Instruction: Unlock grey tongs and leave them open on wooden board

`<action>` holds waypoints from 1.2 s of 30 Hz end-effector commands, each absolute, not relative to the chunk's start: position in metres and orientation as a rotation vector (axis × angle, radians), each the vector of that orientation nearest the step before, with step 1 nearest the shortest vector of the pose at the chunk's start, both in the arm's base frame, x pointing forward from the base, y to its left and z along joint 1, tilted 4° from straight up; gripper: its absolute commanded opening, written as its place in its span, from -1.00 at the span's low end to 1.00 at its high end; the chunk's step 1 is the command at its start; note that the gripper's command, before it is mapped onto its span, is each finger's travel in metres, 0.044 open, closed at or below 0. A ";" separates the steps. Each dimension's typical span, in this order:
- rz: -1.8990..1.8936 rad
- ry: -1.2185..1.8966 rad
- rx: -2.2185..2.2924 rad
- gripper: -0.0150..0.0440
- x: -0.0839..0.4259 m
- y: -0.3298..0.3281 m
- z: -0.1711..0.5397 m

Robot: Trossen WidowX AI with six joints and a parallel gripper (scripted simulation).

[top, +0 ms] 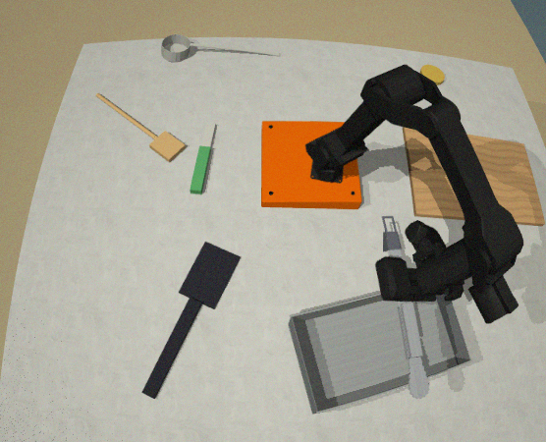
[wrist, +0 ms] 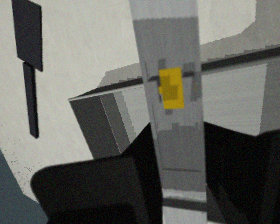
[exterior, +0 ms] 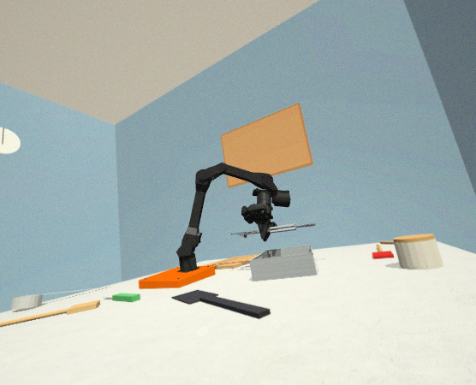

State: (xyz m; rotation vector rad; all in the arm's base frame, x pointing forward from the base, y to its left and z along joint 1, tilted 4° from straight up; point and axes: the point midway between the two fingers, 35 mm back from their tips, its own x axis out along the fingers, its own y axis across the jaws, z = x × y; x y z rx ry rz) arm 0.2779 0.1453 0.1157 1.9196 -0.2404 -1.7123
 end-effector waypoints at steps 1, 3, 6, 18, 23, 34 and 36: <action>-1.788 -0.159 1.956 -1.00 0.279 0.144 0.115; -1.837 -0.098 1.977 -1.00 0.279 0.144 0.114; -1.899 0.003 2.014 -1.00 0.281 0.145 0.113; -1.982 0.250 2.109 -1.00 0.287 0.149 0.117; -1.982 0.250 2.109 -1.00 0.287 0.149 0.117; -2.067 0.083 2.196 -1.00 0.271 0.186 0.123; -2.087 0.045 2.219 -1.00 0.267 0.195 0.125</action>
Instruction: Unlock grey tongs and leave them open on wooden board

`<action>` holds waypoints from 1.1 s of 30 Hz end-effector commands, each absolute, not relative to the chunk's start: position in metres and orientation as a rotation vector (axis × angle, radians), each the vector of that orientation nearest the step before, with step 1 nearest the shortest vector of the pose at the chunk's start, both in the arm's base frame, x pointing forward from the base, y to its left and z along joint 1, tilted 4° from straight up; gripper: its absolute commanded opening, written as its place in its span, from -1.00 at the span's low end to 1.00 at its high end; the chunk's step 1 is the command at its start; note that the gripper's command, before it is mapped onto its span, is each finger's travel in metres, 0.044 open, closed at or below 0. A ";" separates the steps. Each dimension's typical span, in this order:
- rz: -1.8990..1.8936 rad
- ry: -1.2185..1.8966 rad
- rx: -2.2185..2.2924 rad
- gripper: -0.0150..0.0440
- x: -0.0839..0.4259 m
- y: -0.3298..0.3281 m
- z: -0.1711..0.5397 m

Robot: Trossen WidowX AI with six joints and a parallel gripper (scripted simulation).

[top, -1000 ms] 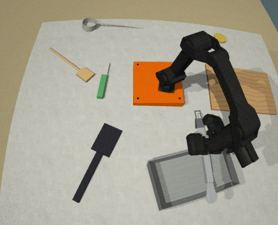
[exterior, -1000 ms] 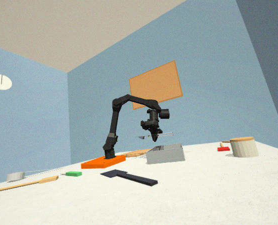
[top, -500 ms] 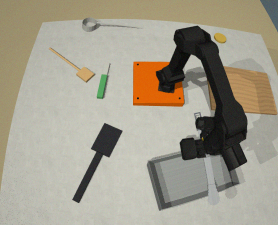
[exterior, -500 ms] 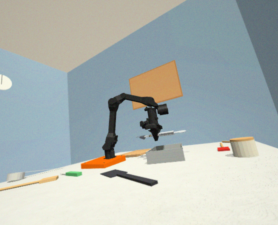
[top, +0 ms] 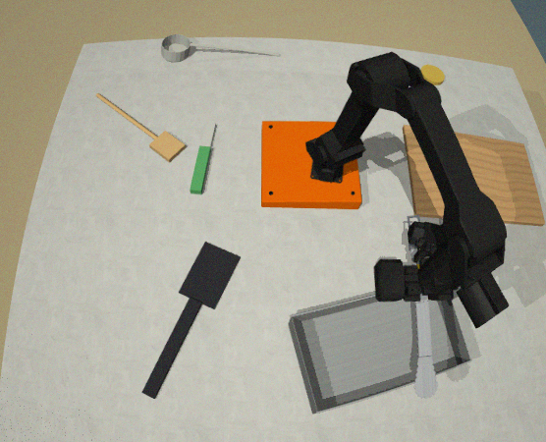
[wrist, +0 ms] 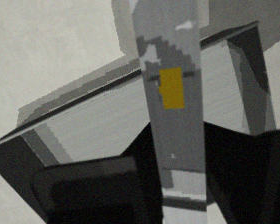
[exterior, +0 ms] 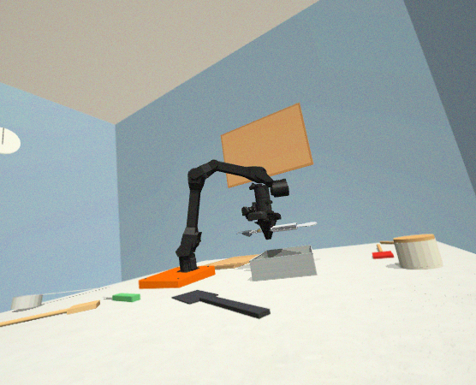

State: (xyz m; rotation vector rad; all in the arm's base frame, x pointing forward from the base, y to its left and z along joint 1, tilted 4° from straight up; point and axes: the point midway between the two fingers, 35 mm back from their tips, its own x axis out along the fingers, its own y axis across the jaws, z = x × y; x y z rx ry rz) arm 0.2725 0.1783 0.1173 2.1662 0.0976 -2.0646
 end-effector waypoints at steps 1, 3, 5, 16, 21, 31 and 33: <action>-2.097 0.025 2.230 -1.00 0.264 0.199 0.126; -2.117 -0.014 2.253 -1.00 0.259 0.208 0.128; -2.136 -0.054 2.274 -1.00 0.254 0.217 0.130; -2.236 -0.288 2.383 -1.00 0.219 0.262 0.141; -2.278 -0.404 2.429 -1.00 0.201 0.281 0.146; -2.350 -0.651 2.505 -1.00 0.159 0.314 0.156; -2.363 -0.703 2.518 -1.00 0.150 0.319 0.157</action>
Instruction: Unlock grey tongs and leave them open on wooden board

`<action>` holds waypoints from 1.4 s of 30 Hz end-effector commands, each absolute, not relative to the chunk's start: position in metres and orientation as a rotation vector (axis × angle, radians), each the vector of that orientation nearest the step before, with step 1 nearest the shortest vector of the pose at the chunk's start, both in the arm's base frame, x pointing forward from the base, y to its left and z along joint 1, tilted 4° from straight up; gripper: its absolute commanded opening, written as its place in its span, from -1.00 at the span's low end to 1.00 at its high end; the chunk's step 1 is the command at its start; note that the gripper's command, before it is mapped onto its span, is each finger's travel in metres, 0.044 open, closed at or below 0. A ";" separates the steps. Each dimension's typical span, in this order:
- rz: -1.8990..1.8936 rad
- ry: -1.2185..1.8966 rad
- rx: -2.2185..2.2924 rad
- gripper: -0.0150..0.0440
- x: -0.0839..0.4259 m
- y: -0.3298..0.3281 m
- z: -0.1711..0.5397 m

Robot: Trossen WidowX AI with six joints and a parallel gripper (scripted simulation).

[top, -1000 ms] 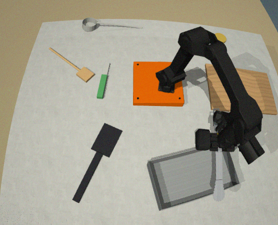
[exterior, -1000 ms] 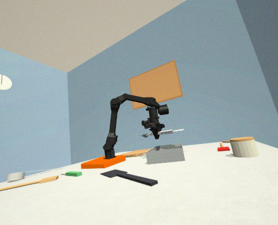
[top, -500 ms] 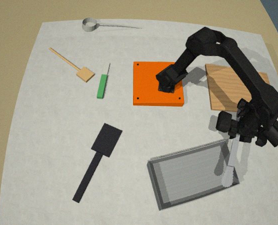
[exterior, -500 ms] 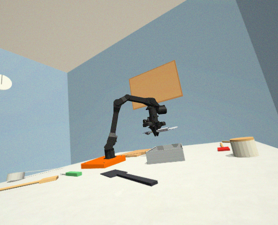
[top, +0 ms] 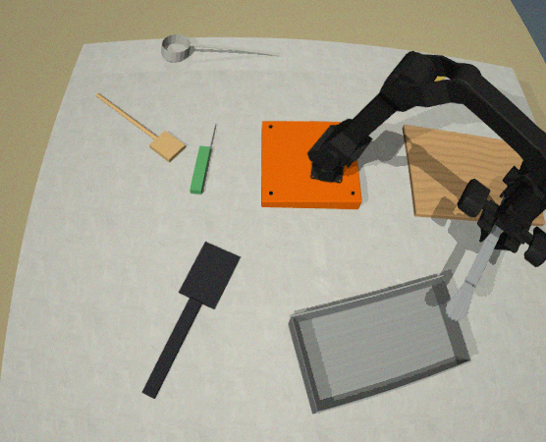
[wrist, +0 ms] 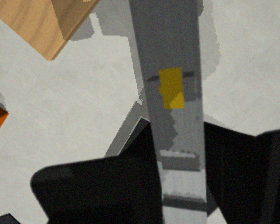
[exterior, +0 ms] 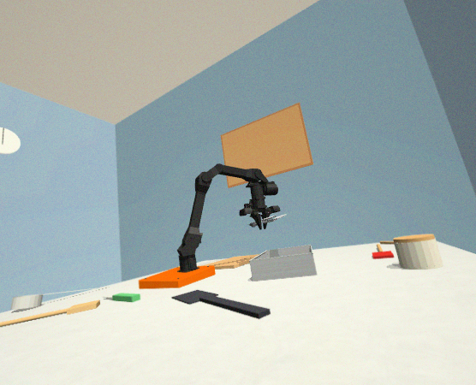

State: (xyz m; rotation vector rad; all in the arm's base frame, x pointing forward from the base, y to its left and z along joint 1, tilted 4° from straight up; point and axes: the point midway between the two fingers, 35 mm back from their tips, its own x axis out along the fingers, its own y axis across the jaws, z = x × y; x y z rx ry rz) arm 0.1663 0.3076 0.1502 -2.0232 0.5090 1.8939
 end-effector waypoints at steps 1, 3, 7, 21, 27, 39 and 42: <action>1.840 0.563 -1.961 -1.00 0.147 0.322 0.158; 1.832 0.574 -1.952 -1.00 0.144 0.324 0.159; 1.832 0.574 -1.952 -1.00 0.144 0.324 0.159; 1.693 0.744 -1.795 -1.00 0.089 0.351 0.156; 1.619 0.826 -1.711 -1.00 0.058 0.362 0.155; 1.461 0.979 -1.538 -1.00 -0.008 0.374 0.152; 1.420 1.016 -1.496 -1.00 -0.025 0.375 0.150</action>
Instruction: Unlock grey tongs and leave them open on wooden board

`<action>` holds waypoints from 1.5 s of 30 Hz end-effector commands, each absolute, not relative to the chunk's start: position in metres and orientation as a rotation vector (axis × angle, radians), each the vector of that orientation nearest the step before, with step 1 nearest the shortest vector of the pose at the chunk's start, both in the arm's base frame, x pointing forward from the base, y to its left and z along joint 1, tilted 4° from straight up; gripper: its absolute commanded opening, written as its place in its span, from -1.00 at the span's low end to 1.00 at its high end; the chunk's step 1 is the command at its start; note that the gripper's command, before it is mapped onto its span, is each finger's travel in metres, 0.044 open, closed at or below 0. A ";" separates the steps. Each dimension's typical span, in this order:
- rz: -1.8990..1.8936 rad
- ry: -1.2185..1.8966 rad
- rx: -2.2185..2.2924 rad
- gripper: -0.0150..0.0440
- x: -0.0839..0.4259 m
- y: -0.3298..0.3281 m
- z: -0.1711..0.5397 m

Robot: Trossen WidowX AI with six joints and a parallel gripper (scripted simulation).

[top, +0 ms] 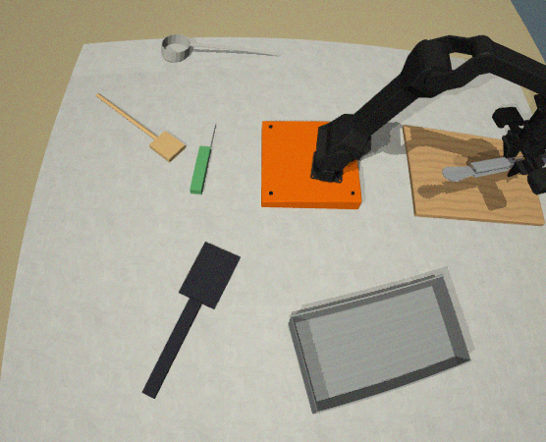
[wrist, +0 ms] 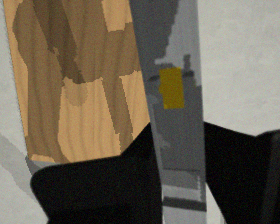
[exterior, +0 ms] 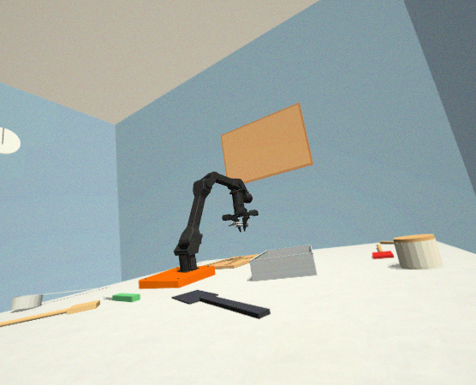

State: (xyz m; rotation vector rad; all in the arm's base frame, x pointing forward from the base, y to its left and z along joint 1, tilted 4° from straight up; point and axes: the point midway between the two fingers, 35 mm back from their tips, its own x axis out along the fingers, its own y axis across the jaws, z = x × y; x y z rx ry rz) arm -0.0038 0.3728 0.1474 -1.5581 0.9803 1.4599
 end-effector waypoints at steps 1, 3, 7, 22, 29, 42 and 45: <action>1.406 1.027 -1.481 -1.00 -0.030 0.376 0.150; 1.378 1.050 -1.452 -1.00 -0.041 0.376 0.150; 1.321 1.094 -1.394 -1.00 -0.064 0.376 0.148; 1.257 1.141 -1.329 -1.00 -0.089 0.374 0.147; 1.292 1.095 -1.288 -1.00 -0.090 0.376 0.148; 1.411 0.921 -1.128 -1.00 -0.094 0.383 0.155; 1.434 0.881 -1.089 -1.00 -0.095 0.384 0.157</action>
